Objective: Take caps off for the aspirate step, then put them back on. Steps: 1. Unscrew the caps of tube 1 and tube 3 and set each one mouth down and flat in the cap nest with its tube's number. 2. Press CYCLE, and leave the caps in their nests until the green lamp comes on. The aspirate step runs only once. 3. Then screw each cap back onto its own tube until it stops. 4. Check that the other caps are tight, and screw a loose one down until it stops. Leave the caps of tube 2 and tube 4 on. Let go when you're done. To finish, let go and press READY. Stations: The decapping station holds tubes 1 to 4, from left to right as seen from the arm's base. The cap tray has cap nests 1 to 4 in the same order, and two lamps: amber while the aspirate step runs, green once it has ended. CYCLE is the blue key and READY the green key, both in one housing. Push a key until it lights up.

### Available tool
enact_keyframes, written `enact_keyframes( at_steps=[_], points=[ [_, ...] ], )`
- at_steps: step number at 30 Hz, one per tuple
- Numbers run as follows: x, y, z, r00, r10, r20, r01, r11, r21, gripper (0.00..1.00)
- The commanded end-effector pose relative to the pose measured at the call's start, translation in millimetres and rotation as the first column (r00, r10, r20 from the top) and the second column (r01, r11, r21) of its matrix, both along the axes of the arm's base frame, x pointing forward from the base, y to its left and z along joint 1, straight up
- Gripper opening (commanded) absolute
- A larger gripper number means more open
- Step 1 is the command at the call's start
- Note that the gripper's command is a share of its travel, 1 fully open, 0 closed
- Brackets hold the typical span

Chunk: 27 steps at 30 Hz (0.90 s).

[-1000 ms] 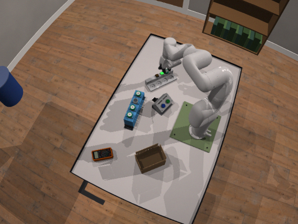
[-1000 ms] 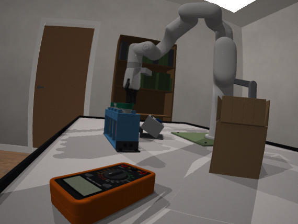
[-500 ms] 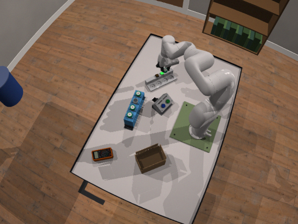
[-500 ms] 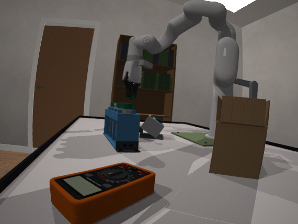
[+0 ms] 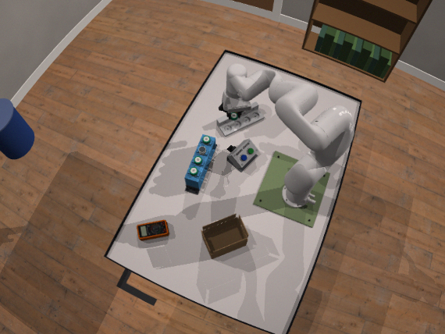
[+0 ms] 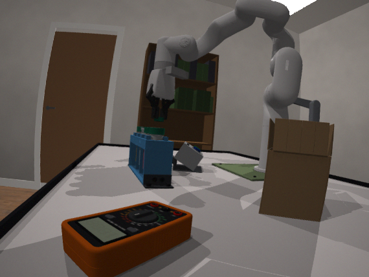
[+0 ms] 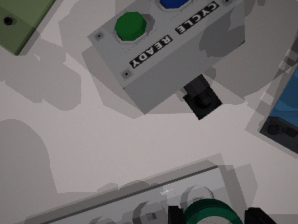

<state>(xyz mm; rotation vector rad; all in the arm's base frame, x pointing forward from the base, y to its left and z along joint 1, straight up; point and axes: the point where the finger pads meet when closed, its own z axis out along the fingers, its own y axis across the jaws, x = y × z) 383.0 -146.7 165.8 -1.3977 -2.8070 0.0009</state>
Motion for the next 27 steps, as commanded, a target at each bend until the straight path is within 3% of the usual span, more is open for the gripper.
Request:
enact_keyframes(
  at_steps=[1, 7, 9, 24, 27],
  points=[
    [11.0, 33.2, 1.9, 1.0, -0.005, 0.006, 0.005, 1.0, -0.002, 0.0],
    [21.0, 69.7, 1.9, 1.0, -0.005, 0.006, 0.005, 1.0, -0.002, 0.0],
    [21.0, 69.7, 1.9, 1.0, -0.005, 0.006, 0.005, 1.0, -0.002, 0.0],
    [47.8, 167.2, 1.9, 1.0, -0.005, 0.006, 0.005, 1.0, -0.001, 0.0],
    [50.0, 175.2, 1.9, 1.0, -0.005, 0.006, 0.005, 1.0, -0.001, 0.0]
  ],
)
